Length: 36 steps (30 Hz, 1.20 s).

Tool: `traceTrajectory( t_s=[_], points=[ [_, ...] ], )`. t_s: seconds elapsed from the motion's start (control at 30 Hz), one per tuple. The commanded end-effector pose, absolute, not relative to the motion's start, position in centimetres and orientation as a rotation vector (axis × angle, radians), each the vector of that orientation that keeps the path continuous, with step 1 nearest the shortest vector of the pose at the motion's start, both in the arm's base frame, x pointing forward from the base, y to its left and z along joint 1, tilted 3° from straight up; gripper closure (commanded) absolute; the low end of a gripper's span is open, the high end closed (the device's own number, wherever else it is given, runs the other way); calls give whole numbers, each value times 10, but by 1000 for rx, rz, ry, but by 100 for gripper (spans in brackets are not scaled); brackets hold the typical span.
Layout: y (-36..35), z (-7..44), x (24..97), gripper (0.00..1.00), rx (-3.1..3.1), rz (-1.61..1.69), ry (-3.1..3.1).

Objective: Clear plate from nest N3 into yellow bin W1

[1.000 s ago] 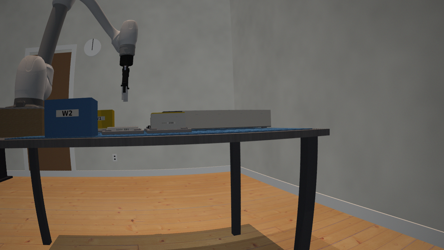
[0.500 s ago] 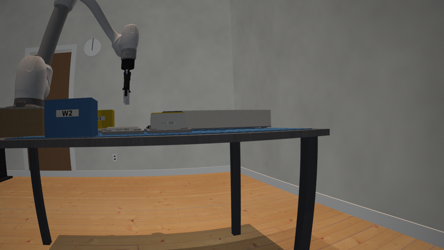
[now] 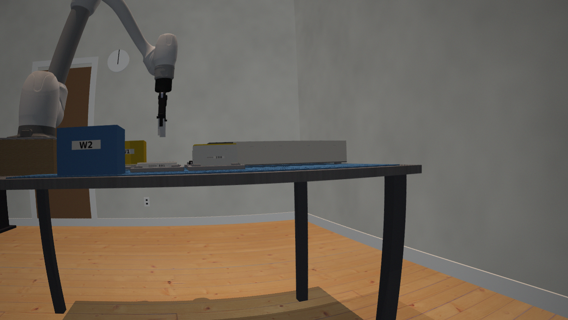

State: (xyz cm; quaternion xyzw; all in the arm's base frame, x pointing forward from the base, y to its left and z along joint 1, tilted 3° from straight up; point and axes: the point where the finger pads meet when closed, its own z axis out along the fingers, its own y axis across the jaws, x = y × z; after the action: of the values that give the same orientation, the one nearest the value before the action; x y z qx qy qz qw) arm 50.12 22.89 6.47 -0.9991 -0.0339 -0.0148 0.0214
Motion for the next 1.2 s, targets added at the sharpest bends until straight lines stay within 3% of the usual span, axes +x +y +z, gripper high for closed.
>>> traceTrajectory(
  t_s=[0.0, 1.17],
  points=[
    [229, 61, 501, 30, -3096, -46, -105],
    [231, 19, 503, 30, -3096, -46, -105]
  ],
)
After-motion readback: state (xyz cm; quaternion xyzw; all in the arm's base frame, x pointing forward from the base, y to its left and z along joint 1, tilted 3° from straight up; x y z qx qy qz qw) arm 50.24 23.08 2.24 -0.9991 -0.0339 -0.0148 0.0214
